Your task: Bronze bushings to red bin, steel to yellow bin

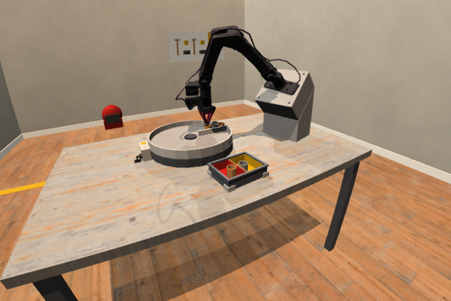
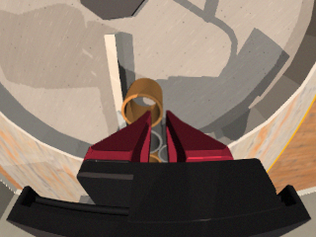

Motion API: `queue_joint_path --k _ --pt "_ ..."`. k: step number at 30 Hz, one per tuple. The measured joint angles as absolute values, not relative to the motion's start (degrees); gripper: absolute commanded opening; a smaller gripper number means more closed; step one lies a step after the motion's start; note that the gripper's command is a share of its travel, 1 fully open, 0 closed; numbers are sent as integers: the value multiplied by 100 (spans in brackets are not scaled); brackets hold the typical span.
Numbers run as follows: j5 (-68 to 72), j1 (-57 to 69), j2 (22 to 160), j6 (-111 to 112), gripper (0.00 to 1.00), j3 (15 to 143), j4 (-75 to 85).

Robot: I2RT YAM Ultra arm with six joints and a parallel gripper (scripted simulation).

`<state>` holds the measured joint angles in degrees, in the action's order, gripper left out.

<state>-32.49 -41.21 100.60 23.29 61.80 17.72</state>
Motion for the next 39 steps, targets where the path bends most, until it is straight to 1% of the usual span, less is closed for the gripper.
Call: queue_joint_path --k 39 --pt "-3148 -3964 10353 2147 14 6182 1391"
